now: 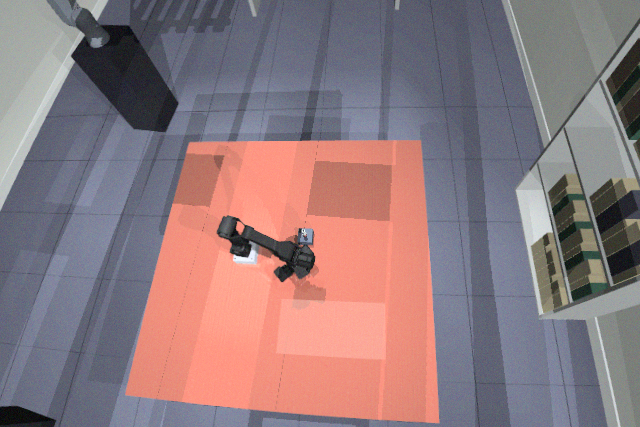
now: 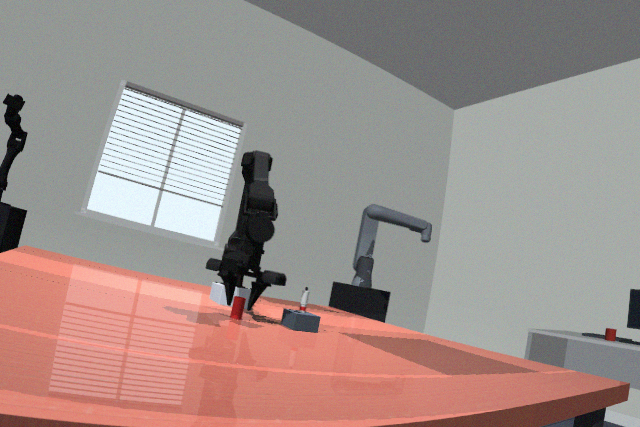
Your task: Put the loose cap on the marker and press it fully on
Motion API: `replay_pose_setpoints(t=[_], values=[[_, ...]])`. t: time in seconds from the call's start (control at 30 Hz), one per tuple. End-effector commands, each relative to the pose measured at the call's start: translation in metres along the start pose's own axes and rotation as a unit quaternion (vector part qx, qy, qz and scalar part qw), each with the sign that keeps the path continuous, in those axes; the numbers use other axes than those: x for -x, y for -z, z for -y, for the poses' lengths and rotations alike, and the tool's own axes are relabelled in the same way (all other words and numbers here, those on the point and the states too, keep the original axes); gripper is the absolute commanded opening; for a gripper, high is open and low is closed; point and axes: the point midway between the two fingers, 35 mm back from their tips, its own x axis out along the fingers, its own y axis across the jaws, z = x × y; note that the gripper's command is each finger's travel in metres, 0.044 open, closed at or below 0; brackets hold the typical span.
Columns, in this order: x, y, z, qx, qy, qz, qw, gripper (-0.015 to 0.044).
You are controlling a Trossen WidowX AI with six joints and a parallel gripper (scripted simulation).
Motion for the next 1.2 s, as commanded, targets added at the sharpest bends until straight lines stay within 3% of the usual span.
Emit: replay_pose_setpoints(t=[0.0, 0.17, 0.3, 0.6, 0.7, 1.17], values=[[-0.007, 0.002, 0.002, 0.002, 0.002, -0.001, 1.000, 0.0240], [-0.012, 0.002, 0.002, 0.002, 0.002, -0.001, 1.000, 0.0240], [-0.012, 0.002, 0.002, 0.002, 0.002, -0.001, 1.000, 0.0135], [-0.012, 0.002, 0.002, 0.002, 0.002, -0.001, 1.000, 0.0075], [-0.009, 0.001, -0.001, -0.005, -0.006, 0.002, 1.000, 0.0000], [0.031, 0.000, 0.000, -0.001, -0.001, 0.000, 1.000, 0.0000]])
